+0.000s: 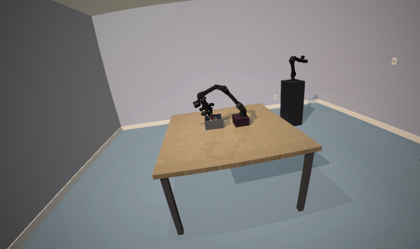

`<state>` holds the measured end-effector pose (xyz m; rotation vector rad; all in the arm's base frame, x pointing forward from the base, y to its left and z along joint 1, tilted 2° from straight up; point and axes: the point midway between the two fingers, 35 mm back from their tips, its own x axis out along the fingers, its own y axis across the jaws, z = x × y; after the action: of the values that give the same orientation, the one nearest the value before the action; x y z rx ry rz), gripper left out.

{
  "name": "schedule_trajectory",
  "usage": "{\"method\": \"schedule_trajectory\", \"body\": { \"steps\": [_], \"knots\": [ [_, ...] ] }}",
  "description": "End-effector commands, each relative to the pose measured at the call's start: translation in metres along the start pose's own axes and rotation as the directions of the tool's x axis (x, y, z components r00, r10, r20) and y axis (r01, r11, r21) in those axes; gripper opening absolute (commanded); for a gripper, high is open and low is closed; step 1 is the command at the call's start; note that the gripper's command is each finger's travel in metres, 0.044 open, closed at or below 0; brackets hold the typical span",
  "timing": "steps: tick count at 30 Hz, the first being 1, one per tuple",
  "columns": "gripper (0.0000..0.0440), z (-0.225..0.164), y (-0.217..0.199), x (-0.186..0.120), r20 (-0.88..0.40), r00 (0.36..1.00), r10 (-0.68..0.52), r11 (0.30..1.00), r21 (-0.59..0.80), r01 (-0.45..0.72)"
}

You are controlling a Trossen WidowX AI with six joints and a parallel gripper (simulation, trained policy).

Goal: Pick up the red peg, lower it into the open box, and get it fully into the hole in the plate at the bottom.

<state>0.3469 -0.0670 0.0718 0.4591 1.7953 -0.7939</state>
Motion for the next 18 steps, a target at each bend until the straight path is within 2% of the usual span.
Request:
{"method": "schedule_trajectory", "body": {
  "steps": [1,18],
  "knots": [
    [0.0124,-0.0002,-0.0001,0.0004,-0.002,1.0,0.004,1.0,-0.005,-0.004],
    [0.0117,-0.0002,-0.0016,0.0016,-0.004,1.0,0.005,1.0,-0.007,-0.005]
  ]
}}
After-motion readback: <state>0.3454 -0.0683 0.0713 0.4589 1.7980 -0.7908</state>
